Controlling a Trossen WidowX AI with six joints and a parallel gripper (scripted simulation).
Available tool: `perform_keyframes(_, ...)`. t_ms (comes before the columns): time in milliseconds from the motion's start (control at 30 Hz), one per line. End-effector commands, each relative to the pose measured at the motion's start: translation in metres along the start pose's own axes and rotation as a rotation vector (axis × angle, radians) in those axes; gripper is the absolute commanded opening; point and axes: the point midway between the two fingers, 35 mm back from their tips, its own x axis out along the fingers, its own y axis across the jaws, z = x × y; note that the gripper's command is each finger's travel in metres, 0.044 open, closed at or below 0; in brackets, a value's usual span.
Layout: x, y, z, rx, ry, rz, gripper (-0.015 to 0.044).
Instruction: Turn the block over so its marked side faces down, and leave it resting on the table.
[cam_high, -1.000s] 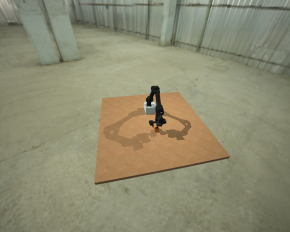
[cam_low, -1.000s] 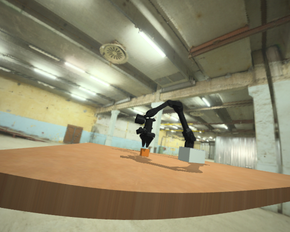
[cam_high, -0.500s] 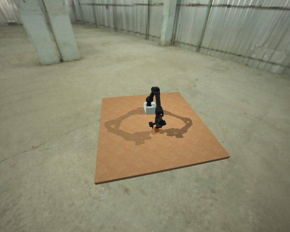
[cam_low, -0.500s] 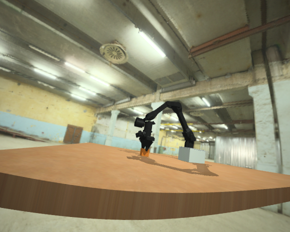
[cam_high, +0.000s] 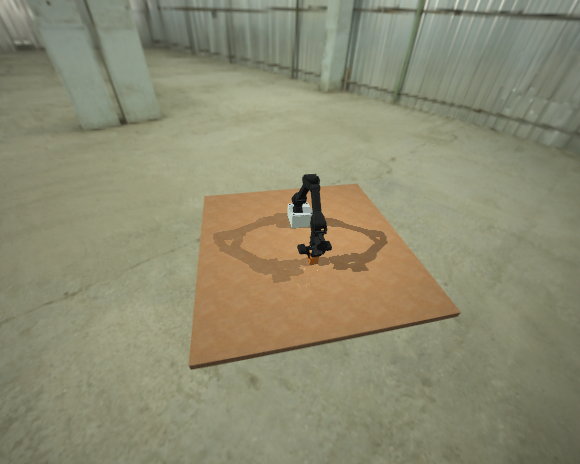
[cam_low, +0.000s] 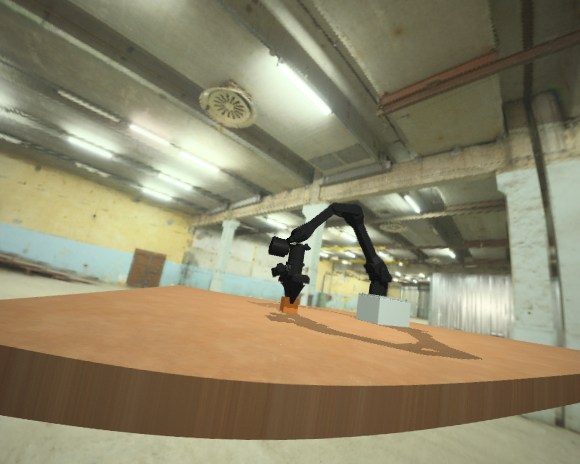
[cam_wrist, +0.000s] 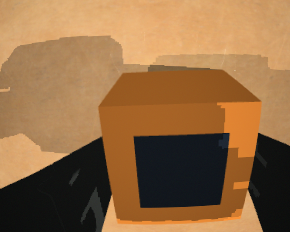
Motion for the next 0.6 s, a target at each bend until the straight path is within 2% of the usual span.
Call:
perform_keyframes(0,0.001,0.000,-0.001,0.004,0.003,-0.003,0.0177)
perform_keyframes(367,0.001,0.000,-0.001,0.004,0.003,-0.003,0.0103)
perform_keyframes(500,-0.018,0.000,0.000,0.004,0.002,-0.003,0.0000)
perform_keyframes(567,-0.027,0.000,0.000,0.004,0.002,-0.003,0.0000)
